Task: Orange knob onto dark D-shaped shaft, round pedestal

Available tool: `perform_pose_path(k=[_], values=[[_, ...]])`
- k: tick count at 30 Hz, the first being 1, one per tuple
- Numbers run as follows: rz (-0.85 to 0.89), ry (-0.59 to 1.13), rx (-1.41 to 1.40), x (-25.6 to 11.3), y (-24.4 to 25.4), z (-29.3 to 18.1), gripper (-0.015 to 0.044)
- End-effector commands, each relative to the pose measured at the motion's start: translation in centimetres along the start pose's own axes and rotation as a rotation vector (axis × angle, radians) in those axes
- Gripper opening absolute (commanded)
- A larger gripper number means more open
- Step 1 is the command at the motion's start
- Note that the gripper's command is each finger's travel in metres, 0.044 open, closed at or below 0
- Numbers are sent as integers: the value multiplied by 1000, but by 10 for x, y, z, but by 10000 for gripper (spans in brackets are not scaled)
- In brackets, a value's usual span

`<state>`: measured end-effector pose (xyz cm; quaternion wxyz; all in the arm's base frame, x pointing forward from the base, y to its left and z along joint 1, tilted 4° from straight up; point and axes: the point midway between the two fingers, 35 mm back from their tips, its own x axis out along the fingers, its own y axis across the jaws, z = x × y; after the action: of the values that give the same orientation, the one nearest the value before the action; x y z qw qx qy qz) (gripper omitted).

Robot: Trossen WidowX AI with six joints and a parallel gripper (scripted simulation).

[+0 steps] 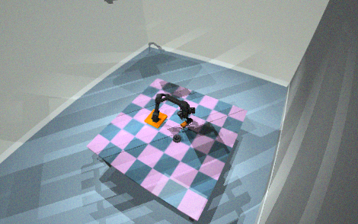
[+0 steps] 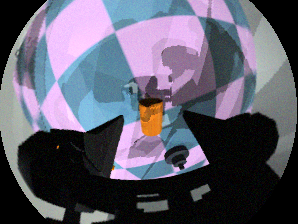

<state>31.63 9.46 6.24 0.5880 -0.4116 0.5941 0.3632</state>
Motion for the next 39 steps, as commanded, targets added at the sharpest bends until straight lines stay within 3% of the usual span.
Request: perform_pose_path(k=[1,21,29,39], values=[[8,0,0,8,1,0,440],[8,0,0,38,2,-1,440],[8,0,0,38,2,-1,240],[8,0,0,38,2,-1,227]])
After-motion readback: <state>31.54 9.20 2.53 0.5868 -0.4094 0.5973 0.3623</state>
